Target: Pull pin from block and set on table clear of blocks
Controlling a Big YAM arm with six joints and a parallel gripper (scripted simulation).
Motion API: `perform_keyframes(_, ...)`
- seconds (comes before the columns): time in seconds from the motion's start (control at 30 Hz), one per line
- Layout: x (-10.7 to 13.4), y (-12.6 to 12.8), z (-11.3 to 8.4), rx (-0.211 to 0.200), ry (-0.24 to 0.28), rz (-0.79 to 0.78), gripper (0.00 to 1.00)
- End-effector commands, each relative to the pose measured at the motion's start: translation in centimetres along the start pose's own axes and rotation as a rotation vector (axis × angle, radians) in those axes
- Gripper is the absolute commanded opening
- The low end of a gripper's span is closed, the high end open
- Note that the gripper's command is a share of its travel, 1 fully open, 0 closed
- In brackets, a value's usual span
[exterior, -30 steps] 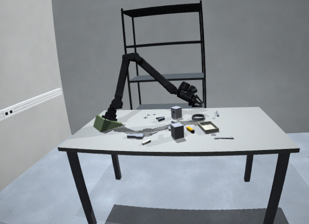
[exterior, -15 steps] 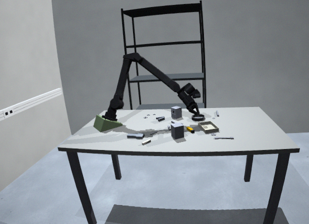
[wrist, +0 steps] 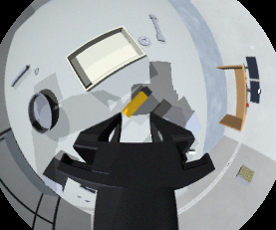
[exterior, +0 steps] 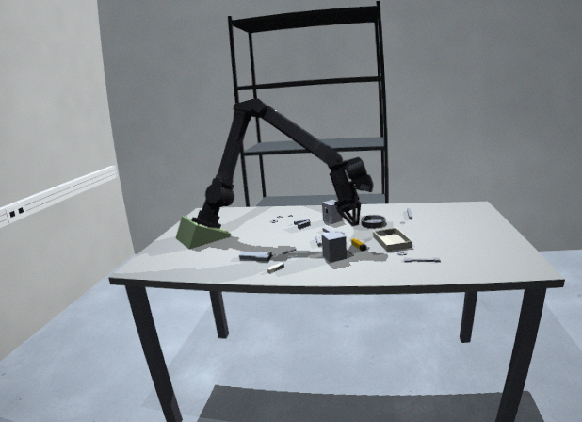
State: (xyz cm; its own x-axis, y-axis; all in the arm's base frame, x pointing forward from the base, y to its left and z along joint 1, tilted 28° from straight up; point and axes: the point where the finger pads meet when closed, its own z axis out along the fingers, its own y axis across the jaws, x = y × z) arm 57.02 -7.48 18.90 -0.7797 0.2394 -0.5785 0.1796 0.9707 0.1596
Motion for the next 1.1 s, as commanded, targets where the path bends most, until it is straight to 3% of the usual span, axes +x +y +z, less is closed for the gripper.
perform_keyframes(0.0, -1.2, -2.0, -0.9, -0.001, 0.055, 0.142, 0.44)
perform_keyframes(0.3, 1.9, -5.7, -2.6, -0.040, 0.236, 0.405, 0.44)
perform_keyframes(0.37, 1.9, -5.7, -2.6, -0.040, 0.236, 0.405, 0.44)
perform_keyframes(0.77, 4.4, -8.4, -5.0, -0.073, 0.394, 0.673, 0.44)
perform_keyframes(1.07, 5.1, -9.1, -6.0, -0.085, 0.445, 0.767, 0.44)
